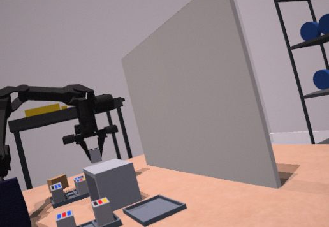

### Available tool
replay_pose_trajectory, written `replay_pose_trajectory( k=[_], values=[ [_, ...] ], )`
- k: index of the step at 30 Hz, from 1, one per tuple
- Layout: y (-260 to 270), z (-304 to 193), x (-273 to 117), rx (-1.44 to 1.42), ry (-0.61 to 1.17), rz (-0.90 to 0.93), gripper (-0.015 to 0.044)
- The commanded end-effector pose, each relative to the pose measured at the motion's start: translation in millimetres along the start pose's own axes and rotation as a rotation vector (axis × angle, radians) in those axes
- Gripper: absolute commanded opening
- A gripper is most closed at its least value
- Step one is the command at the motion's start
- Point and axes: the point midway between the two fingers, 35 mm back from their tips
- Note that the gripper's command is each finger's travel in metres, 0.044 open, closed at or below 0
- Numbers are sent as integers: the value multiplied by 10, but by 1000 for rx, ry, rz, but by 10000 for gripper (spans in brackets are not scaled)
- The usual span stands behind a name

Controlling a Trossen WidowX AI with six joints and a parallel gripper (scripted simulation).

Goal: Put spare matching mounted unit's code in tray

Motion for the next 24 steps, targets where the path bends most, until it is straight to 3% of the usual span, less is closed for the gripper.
replay_pose_trajectory(
  k=[1,12,24],
  values=[
    [-34,5,-181,-4,-2,-13,0],
    [25,30,-699,-9,-6,-17,0],
    [-299,-374,-734,13,21,-27,0]
  ],
)
Point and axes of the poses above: the point midway between the two fingers, 35 mm back from their tips, its own x axis out along the fingers, its own y axis across the jaws, z = x × y, and after that the axes turned 3 degrees about x, right-handed
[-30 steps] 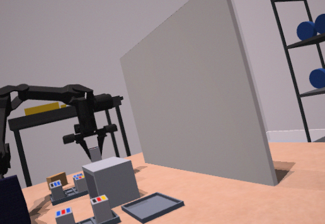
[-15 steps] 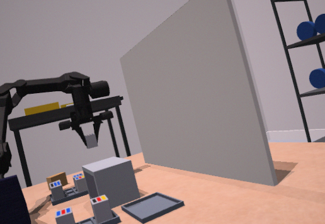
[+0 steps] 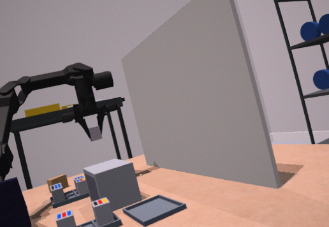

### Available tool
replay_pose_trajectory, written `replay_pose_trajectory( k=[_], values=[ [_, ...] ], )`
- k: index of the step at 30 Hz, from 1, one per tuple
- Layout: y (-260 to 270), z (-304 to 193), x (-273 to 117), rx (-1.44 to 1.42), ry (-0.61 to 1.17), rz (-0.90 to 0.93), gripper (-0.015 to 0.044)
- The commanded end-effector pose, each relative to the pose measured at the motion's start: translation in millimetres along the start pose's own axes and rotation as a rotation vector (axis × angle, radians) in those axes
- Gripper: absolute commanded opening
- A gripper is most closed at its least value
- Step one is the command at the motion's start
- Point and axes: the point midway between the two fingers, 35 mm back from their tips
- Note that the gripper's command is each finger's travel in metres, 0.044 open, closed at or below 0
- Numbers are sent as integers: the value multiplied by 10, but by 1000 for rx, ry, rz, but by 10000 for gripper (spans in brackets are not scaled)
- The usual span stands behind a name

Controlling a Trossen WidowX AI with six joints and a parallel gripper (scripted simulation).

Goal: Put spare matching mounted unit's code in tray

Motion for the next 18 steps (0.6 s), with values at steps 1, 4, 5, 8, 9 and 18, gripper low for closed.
replay_pose_trajectory(
  k=[1,4,5,8,9,18],
  values=[
    [-186,-290,-9,22,23,-3,0],
    [-280,-538,-6,38,50,2,0],
    [-307,-623,-5,43,59,4,0],
    [-377,-878,-4,58,83,12,0],
    [-401,-956,-6,60,88,14,0],
    [-624,-1544,-56,51,87,13,0]
  ],
)
Point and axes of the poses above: the point midway between the two fingers, 35 mm back from their tips, its own x axis out along the fingers, its own y axis across the jaws, z = x × y, and after that the axes turned 3 degrees about x, right-handed
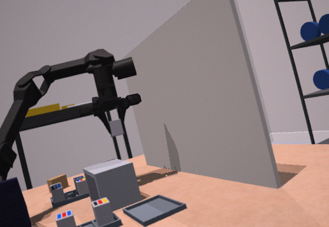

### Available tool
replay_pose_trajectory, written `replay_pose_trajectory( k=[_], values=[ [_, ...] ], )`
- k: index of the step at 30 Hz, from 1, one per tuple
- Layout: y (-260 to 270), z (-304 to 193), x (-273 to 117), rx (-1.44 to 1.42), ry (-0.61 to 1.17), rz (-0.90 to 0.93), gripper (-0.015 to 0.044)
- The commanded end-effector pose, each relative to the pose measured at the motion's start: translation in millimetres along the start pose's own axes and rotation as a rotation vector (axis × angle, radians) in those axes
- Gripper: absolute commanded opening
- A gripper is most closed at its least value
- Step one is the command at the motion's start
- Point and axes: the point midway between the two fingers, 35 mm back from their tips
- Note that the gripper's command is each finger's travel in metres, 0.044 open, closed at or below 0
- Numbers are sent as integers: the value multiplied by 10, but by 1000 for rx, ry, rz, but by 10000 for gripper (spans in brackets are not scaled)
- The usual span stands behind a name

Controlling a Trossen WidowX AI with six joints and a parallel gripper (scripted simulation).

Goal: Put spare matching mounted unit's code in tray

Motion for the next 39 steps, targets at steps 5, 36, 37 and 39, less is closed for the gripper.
replay_pose_trajectory(
  k=[5,36,37,39],
  values=[
    [-189,-575,-6,-8,-1,-5,0],
    [-122,-2610,254,-60,-76,-16,0],
    [-122,-2610,254,-60,-76,-16,0],
    [-125,-2606,255,-60,-76,-16,0]
  ],
)
Point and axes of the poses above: the point midway between the two fingers, 35 mm back from their tips, its own x axis out along the fingers, its own y axis across the jaws, z = x × y, and after that the axes turned 3 degrees about x, right-handed
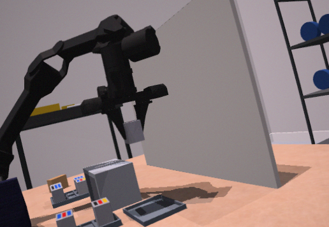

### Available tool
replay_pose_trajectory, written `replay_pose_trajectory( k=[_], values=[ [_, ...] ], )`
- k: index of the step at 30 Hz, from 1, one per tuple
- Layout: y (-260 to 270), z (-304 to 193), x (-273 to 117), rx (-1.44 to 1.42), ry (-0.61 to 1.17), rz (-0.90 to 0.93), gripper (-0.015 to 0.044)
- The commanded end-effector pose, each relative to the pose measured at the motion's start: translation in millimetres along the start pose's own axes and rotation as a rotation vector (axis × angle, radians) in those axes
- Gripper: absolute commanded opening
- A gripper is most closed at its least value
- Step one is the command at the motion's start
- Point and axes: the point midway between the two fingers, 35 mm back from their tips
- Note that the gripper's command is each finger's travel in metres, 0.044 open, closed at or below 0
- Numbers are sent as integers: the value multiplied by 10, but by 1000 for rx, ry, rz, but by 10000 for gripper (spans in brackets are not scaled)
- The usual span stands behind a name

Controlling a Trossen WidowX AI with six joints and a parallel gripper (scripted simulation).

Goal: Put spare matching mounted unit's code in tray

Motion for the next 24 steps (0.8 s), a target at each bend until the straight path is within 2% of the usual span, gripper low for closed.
replay_pose_trajectory(
  k=[1,24],
  values=[
    [-23,-19,-11,-16,8,-6,0],
    [-64,-38,182,-16,9,-6,0]
  ],
)
Point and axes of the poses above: the point midway between the two fingers, 35 mm back from their tips, its own x axis out along the fingers, its own y axis across the jaws, z = x × y, and after that the axes turned 3 degrees about x, right-handed
